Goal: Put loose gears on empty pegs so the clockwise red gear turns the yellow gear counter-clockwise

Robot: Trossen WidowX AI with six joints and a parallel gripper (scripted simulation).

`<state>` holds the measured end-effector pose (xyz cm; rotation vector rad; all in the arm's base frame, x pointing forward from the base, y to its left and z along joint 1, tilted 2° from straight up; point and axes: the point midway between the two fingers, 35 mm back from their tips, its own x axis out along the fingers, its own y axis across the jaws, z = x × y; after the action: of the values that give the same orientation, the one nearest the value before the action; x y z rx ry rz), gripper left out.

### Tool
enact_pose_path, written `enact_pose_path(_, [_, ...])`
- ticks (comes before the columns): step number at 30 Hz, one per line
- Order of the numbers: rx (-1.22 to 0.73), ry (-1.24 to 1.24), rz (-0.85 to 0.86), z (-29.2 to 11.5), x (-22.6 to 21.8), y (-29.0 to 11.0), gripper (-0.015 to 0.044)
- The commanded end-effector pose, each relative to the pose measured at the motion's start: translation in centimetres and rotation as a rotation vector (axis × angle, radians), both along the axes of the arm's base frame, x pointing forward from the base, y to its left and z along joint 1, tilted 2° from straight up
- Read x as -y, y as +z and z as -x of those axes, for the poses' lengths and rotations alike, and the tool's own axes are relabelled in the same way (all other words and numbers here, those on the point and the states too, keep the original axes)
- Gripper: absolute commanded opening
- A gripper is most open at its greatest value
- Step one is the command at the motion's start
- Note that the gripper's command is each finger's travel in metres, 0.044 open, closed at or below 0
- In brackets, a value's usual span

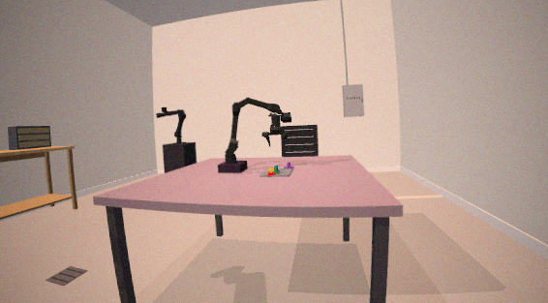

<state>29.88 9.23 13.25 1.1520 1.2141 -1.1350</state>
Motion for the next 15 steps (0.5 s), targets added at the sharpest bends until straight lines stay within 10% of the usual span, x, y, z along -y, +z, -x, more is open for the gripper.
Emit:
enact_pose_path(1, [0.004,-0.013,-0.008,2.4,-6.0,0.9,0.0440])
enact_pose_path(15, [-0.012,-0.060,-0.011,9.4,-15.0,2.0,0.0440])
